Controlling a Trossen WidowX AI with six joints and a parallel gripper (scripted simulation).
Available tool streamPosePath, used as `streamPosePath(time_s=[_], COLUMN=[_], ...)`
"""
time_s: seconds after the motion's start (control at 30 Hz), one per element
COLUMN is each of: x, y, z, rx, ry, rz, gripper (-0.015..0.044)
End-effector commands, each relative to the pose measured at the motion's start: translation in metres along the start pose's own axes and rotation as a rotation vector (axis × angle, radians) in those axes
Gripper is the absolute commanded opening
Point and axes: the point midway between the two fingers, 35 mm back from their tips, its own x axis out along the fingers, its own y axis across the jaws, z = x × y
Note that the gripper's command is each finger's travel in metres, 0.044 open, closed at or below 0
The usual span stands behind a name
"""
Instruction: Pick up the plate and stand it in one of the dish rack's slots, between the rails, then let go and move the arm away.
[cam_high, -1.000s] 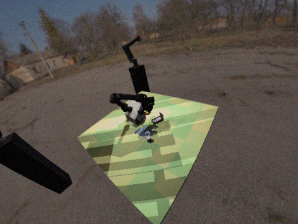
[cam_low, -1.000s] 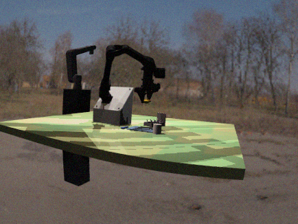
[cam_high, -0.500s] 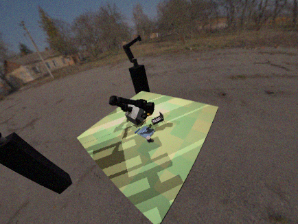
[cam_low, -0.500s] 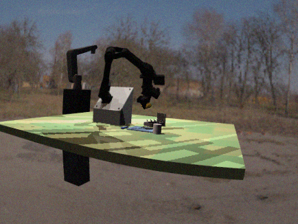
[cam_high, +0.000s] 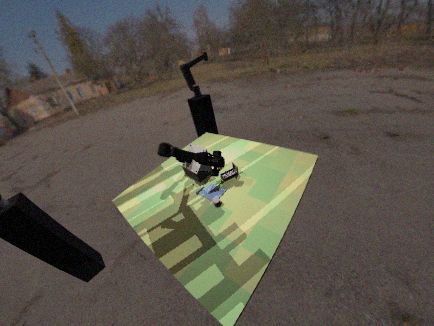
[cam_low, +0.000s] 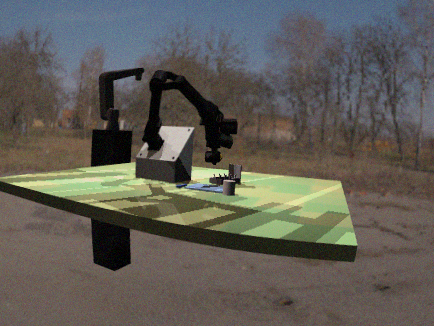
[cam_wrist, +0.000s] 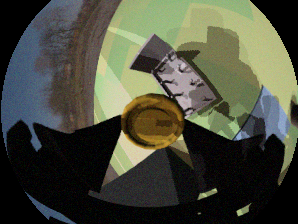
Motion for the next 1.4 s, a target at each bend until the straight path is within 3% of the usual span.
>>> streamPosePath(time_s=[0.0, 0.7, 1.37], x=[0.005, 0.018, 0.011], y=[-0.002, -0.013, -0.027], z=[0.0, 0.005, 0.005], rx=[-0.066, -0.495, -0.916], ry=[-0.034, -0.354, -0.752], rz=[0.052, 0.219, 0.128], gripper=[0.0, 0.0, 0.0])
